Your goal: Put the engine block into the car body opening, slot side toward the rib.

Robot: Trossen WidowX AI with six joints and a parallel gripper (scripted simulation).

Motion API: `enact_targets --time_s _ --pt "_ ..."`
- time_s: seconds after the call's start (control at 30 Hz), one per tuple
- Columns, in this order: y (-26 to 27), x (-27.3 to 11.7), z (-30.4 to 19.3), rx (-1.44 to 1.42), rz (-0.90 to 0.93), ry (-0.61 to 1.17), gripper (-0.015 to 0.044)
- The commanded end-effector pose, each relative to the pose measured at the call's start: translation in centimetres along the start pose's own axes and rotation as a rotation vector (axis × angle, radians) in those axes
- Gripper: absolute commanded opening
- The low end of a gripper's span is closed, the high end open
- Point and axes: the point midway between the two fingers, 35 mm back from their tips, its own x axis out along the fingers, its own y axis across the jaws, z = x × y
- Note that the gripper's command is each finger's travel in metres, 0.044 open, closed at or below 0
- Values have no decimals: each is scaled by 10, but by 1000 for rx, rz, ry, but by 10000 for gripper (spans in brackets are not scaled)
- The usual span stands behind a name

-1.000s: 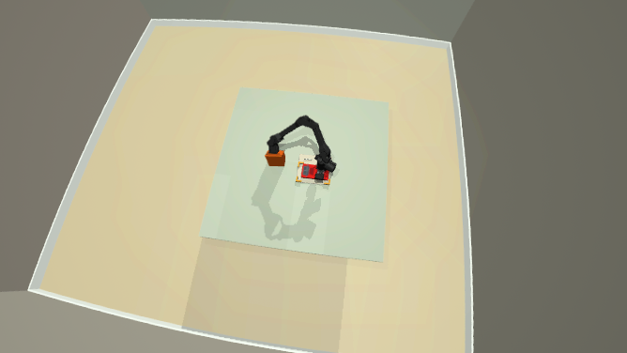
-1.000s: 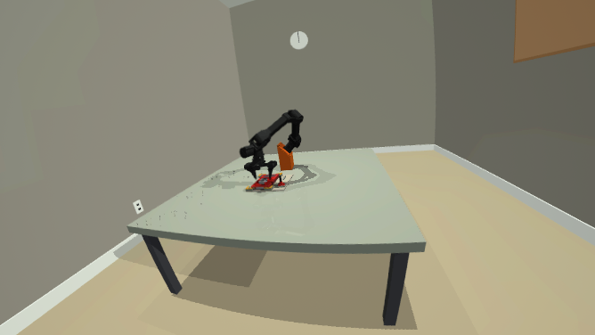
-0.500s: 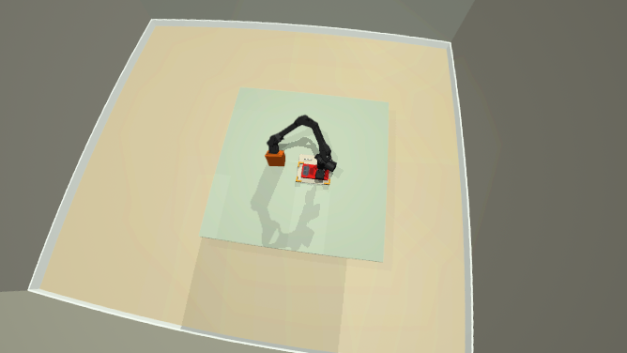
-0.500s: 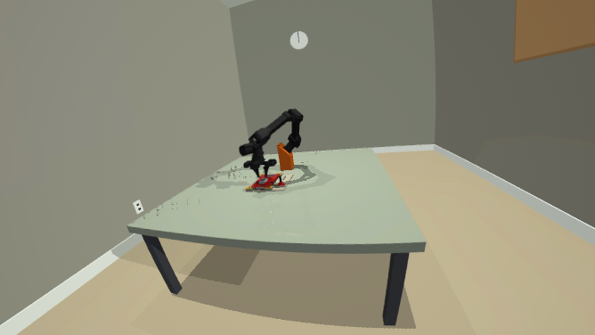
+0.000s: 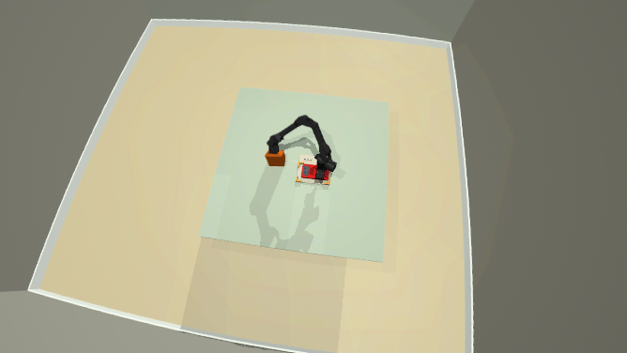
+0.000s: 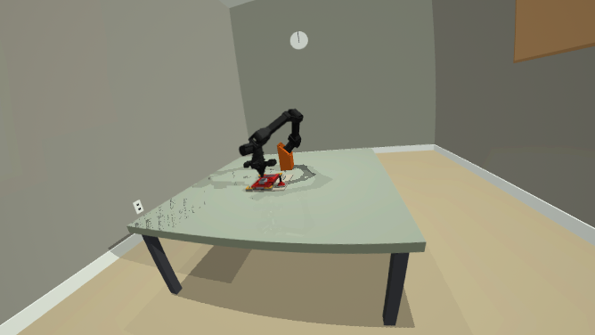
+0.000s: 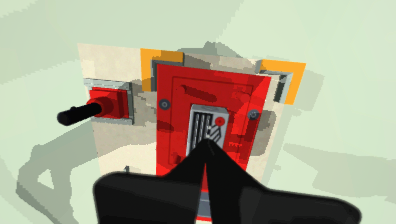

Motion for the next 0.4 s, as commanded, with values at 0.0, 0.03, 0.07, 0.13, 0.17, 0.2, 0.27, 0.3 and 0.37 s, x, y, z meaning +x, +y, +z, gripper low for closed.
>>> enact_targets --time_s 0.0,0.03,0.07,0.13,0.17,0.2,0.27,0.3,0.37 --pt "0 0 0 -6 -3 4 0" --pt "0 0 0 -6 -3 4 0" --pt "0 0 0 -6 -3 4 0" --pt "0 0 0 -6 -3 4 0" --pt "0 0 0 -6 -3 4 0" --pt "0 0 0 -6 -3 4 0" --pt "0 0 0 -6 -3 4 26" --pt "0 0 0 -6 -3 4 53" --pt "0 0 0 -6 -3 4 105"
